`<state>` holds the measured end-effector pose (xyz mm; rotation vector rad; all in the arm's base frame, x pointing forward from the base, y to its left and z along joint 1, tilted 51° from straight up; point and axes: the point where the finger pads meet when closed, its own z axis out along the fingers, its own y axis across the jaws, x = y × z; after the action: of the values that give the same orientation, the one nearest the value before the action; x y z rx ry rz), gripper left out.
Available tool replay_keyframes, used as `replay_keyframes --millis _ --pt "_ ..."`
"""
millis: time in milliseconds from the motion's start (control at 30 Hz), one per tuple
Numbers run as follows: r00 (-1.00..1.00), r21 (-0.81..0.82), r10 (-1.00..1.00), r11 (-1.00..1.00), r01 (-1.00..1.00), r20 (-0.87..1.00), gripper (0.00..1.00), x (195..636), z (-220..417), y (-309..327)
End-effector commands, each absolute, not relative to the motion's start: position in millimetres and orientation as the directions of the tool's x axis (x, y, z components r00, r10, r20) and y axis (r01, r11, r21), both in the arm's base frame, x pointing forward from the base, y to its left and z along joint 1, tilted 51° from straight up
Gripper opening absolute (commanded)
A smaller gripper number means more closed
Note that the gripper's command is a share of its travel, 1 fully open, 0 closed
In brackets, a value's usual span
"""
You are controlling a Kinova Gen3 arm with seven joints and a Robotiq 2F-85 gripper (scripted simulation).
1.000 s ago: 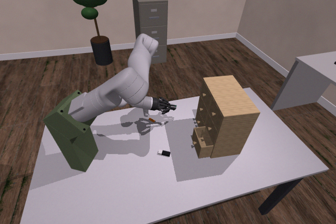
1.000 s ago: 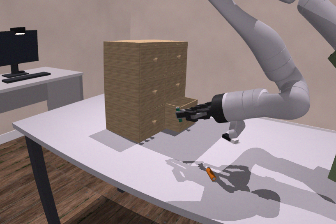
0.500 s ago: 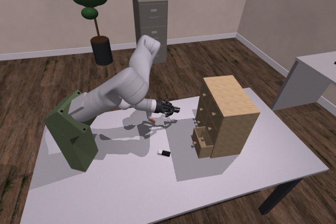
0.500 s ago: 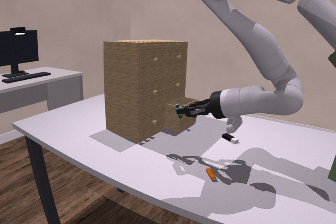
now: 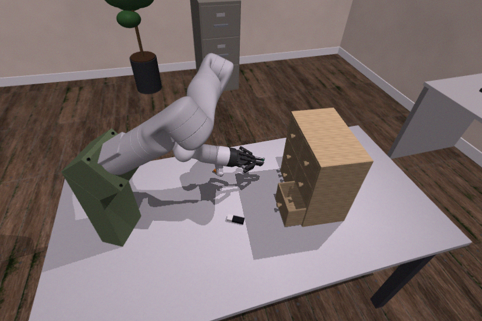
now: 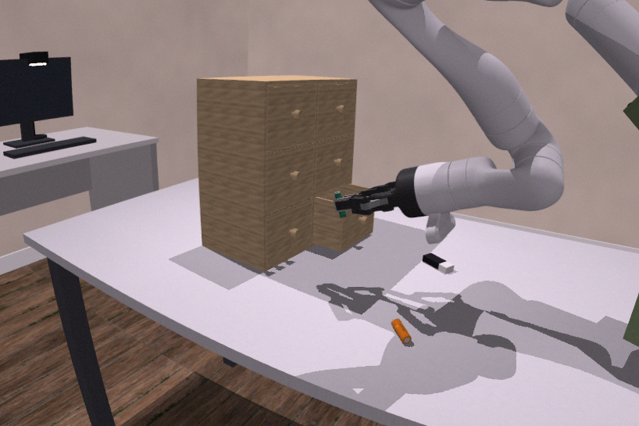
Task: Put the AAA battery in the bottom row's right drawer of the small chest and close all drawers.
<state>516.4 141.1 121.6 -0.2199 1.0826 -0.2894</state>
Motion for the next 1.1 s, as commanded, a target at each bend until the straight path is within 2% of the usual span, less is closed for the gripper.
replay_keyframes --millis 0,1067 --pt "0.436 -0.318 -0.343 0.939 0.132 -0.832 0.05 518.2 127.2 133.8" --pt "0.436 -0.318 -0.343 0.939 0.132 -0.832 0.05 537.2 175.5 80.7"
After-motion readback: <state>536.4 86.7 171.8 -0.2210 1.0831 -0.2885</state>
